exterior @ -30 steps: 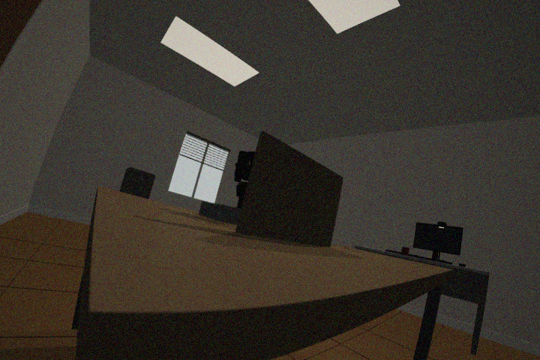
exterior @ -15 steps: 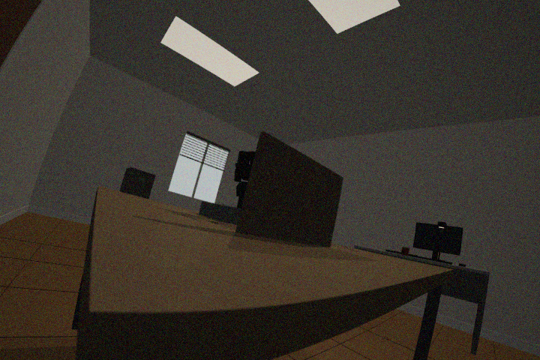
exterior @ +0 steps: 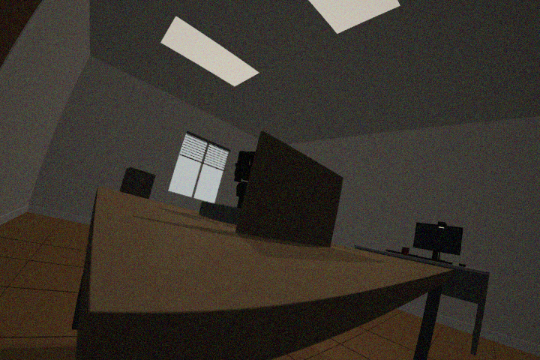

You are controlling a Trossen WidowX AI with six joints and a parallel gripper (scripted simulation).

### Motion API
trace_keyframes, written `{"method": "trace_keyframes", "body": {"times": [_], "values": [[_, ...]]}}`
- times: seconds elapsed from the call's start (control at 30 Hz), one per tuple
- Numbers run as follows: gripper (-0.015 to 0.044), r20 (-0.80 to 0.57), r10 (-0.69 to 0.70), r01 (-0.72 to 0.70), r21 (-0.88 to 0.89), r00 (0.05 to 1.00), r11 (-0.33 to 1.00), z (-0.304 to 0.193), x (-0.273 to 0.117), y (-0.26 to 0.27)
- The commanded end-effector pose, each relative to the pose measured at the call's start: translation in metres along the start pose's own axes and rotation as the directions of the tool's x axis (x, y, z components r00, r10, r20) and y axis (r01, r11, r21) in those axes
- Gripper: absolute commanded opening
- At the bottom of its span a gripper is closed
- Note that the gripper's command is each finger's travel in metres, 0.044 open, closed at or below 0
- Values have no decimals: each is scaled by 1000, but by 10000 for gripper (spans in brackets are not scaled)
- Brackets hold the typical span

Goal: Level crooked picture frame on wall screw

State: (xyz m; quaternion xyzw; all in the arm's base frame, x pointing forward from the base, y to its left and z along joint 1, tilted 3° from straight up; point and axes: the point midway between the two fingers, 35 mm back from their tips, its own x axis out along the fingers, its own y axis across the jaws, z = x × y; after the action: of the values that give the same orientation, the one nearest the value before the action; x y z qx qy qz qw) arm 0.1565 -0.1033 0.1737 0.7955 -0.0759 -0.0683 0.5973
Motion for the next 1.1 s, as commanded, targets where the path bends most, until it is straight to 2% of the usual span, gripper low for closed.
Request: {"method": "trace_keyframes", "body": {"times": [0.0, 0.3, 0.77, 1.07], "values": [[260, -4, -1, 1, 5, 1000, 1000, -1, 0, 0], [260, 0, -1, 1, -8, 1000, 1000, 0, 3, 1], [260, -6, 7, -7, -173, 1000, 985, -14, 77, 20], [260, -6, 8, -9, -180, 1000, 984, -17, 80, 20]]}}
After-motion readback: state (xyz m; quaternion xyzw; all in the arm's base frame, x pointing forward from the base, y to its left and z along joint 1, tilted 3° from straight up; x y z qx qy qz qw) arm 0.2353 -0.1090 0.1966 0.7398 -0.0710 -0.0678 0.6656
